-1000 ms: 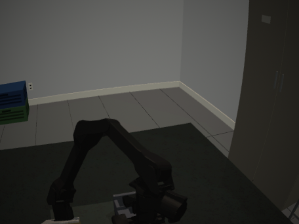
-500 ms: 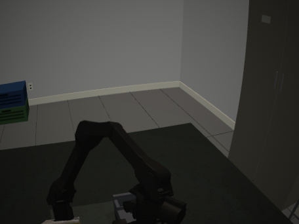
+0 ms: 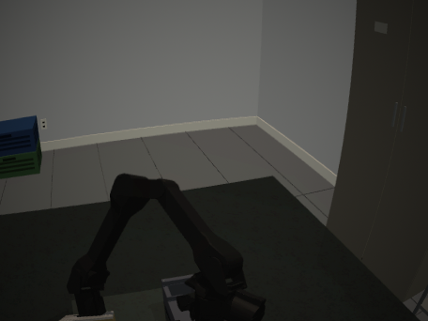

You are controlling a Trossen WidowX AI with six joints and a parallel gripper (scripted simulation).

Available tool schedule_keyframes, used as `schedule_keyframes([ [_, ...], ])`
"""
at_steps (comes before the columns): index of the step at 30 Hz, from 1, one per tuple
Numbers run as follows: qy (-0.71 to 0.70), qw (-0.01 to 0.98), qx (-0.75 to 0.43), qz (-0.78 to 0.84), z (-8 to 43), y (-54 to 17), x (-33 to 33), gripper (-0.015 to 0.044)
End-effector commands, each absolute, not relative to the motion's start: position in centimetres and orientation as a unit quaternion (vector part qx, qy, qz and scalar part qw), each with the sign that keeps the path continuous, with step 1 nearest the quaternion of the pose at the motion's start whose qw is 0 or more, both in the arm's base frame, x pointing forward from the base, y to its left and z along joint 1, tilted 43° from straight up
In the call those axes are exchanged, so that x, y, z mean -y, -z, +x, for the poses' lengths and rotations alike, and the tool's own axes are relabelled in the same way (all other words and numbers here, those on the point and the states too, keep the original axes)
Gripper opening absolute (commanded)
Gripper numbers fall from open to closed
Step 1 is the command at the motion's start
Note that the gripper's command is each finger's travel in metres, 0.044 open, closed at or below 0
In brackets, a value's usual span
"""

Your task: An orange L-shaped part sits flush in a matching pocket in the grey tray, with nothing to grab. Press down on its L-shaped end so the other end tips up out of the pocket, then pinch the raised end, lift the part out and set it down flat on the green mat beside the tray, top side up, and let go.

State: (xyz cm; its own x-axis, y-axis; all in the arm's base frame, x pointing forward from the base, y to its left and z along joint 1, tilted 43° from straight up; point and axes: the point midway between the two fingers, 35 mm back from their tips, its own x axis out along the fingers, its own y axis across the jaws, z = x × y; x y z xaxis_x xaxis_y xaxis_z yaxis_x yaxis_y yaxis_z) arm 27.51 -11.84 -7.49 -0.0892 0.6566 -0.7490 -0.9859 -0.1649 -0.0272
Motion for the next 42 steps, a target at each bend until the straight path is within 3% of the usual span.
schedule_keyframes([
  [1,-0.692,0.595,-0.256,-0.318,27.4,8.1,11.2,0.0000],
  [23,-0.693,0.593,-0.256,-0.320,27.3,8.2,11.2,0.0000],
  [38,-0.692,0.594,-0.257,-0.319,28.0,5.2,14.1,0.0394],
  [42,-0.692,0.595,-0.258,-0.318,28.1,1.9,16.9,0.0400],
])
